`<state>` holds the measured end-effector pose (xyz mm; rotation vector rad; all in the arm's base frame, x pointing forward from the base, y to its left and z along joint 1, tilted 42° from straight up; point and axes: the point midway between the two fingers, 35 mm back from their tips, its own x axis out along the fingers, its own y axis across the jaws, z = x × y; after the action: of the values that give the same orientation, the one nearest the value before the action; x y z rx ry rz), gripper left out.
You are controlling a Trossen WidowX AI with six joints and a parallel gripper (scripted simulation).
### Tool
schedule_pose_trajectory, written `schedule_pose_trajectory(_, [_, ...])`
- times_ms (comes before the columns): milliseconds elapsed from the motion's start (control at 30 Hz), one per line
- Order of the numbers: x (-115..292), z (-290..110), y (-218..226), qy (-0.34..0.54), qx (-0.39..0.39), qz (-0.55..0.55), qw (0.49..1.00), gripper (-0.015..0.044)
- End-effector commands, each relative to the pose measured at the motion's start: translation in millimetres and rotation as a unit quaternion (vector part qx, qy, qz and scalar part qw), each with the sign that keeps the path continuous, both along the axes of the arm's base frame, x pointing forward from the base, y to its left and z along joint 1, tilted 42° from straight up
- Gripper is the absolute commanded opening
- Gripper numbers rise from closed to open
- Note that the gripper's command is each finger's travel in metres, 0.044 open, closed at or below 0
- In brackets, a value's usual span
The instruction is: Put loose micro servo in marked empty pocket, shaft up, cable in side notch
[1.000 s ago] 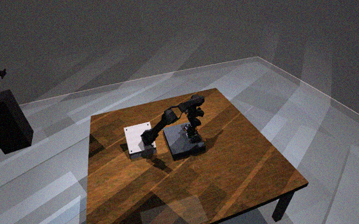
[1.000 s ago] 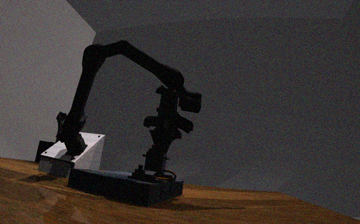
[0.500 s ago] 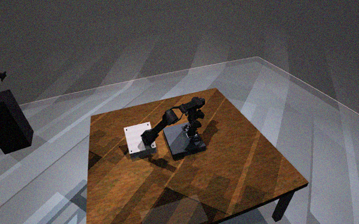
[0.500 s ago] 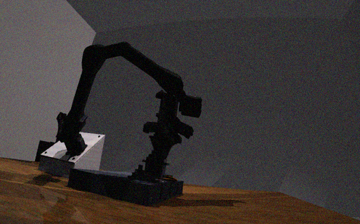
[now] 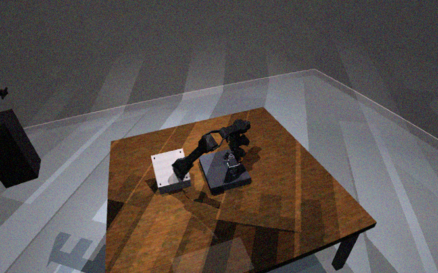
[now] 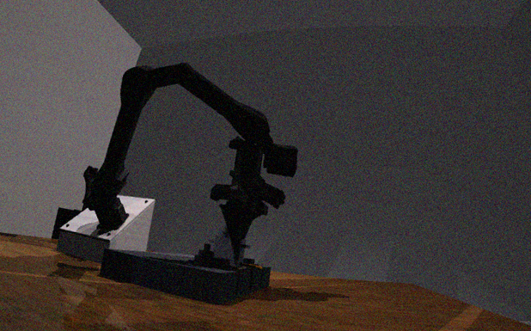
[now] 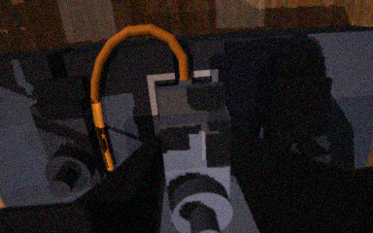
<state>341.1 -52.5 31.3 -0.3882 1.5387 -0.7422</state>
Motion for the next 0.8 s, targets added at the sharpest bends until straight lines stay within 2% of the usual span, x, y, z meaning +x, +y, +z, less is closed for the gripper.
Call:
schedule_pose_trajectory(0, [0,-3,-2,0.001,-0.002,0.004,1.000,0.0000])
schedule_pose_trajectory(767, [-3,-19,-16,0.001,-0.002,0.004,1.000,0.0000])
